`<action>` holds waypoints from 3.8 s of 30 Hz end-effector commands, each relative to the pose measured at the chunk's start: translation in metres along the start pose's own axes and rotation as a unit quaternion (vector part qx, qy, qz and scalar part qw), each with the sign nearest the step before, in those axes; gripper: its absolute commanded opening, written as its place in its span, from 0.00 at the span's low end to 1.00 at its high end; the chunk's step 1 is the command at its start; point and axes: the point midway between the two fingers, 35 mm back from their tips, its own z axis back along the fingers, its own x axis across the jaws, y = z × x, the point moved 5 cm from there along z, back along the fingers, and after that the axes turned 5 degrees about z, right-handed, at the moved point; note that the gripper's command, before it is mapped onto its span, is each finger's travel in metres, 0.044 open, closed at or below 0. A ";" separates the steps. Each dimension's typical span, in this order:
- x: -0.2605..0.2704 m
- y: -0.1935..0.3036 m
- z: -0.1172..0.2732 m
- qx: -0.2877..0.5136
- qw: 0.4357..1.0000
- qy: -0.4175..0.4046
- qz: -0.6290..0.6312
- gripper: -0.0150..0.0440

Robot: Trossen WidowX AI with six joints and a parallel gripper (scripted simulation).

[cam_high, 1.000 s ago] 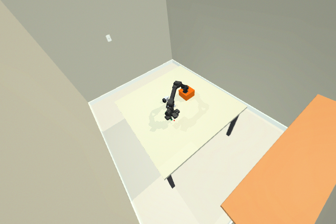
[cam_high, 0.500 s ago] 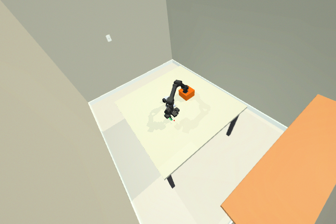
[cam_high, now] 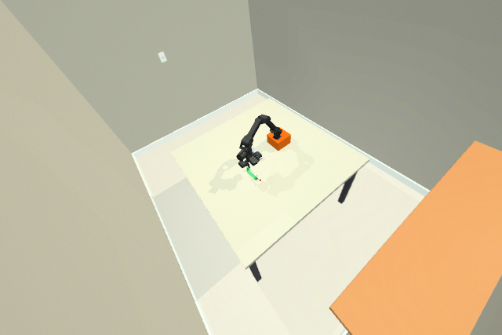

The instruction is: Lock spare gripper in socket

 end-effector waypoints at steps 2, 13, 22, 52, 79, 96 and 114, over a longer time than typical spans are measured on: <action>0.005 -0.001 -0.001 -0.002 1.000 -0.015 0.011 0.56; 0.008 0.008 -0.070 -0.001 1.000 -0.015 0.011 0.56; 0.008 0.009 -0.079 -0.001 1.000 -0.015 0.011 0.56; 0.010 0.016 -0.128 -0.001 1.000 -0.015 0.011 0.56; 0.010 0.016 -0.130 -0.001 1.000 -0.015 0.011 0.25; 0.010 0.013 -0.103 0.001 1.000 -0.017 0.008 0.25; 0.010 0.036 -0.094 0.002 1.000 -0.018 0.010 0.25</action>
